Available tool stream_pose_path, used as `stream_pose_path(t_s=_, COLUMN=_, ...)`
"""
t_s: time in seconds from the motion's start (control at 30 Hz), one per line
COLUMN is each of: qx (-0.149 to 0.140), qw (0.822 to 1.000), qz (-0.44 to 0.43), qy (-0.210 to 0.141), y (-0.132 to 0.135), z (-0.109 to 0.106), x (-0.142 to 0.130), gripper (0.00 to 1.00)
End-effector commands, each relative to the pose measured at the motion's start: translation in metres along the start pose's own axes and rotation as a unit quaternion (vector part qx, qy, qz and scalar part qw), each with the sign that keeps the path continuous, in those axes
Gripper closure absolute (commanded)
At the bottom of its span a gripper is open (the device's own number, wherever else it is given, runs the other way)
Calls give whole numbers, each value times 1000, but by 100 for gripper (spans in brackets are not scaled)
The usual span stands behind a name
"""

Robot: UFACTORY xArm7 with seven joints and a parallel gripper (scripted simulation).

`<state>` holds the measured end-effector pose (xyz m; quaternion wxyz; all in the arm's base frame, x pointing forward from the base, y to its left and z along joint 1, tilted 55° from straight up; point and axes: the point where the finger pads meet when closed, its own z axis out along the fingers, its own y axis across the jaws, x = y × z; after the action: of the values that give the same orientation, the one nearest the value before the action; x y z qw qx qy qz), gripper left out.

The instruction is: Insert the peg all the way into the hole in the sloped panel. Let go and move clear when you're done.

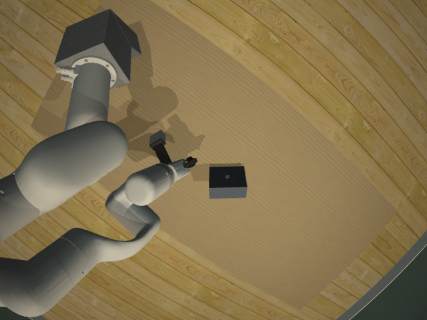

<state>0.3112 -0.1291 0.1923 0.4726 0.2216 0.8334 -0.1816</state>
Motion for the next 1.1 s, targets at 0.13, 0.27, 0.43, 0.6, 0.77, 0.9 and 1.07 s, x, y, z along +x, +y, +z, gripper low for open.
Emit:
stream_pose_path(t_s=0.13, qx=47, qw=998, qz=11, qy=44, y=-41, z=-10, x=7, gripper=0)
stream_pose_path(t_s=0.27, qx=65, qw=996, qz=19, qy=60, y=-58, z=-15, x=11, gripper=0)
stream_pose_path(t_s=0.43, qx=66, qw=996, qz=19, qy=60, y=-59, z=-15, x=11, gripper=0)
stream_pose_path(t_s=0.6, qx=66, qw=996, qz=19, qy=60, y=-59, z=-15, x=11, gripper=0)
stream_pose_path(t_s=0.77, qx=66, qw=996, qz=19, qy=60, y=-59, z=-15, x=11, gripper=0)
stream_pose_path(t_s=0.9, qx=66, qw=996, qz=19, qy=60, y=-59, z=-15, x=11, gripper=0)
stream_pose_path(t_s=1.07, qx=66, qw=996, qz=19, qy=60, y=-59, z=-15, x=11, gripper=0)
